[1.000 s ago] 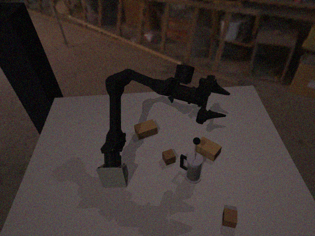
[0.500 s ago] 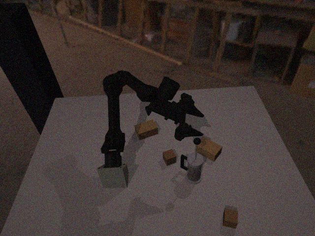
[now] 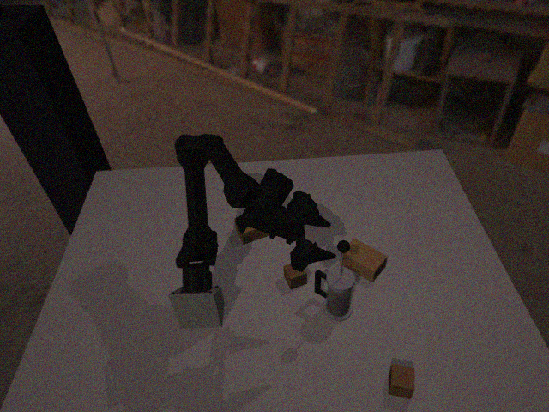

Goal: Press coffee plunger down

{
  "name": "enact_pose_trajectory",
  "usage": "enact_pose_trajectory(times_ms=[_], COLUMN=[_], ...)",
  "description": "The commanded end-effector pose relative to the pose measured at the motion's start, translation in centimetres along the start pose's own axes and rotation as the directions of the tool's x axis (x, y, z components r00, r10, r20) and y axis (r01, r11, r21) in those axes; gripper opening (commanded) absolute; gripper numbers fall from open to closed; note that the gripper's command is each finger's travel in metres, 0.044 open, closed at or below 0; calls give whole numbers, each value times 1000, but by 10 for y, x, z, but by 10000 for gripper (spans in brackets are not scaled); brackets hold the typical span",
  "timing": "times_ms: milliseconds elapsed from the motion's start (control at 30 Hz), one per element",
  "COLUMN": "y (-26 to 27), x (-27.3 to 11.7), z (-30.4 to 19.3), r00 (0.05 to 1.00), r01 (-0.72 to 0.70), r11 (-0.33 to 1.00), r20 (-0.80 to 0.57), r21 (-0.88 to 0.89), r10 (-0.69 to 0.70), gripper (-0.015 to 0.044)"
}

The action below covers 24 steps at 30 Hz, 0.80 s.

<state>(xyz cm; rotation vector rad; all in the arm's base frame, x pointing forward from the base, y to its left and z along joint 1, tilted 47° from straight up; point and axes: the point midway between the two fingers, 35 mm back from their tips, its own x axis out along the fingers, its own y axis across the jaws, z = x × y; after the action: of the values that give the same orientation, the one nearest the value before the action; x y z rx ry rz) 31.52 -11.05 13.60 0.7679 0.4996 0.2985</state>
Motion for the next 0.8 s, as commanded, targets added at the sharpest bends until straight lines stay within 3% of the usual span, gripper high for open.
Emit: enact_pose_trajectory(times_ms=[0, 767], y=[1, 2], x=[3, 40], z=[-3, -3], r00=[1000, 1000], r01=[0, -3], r11=[1000, 1000], r20=[3, 5], r21=[-4, -5], r10=[0, 3], gripper=[440, 440])
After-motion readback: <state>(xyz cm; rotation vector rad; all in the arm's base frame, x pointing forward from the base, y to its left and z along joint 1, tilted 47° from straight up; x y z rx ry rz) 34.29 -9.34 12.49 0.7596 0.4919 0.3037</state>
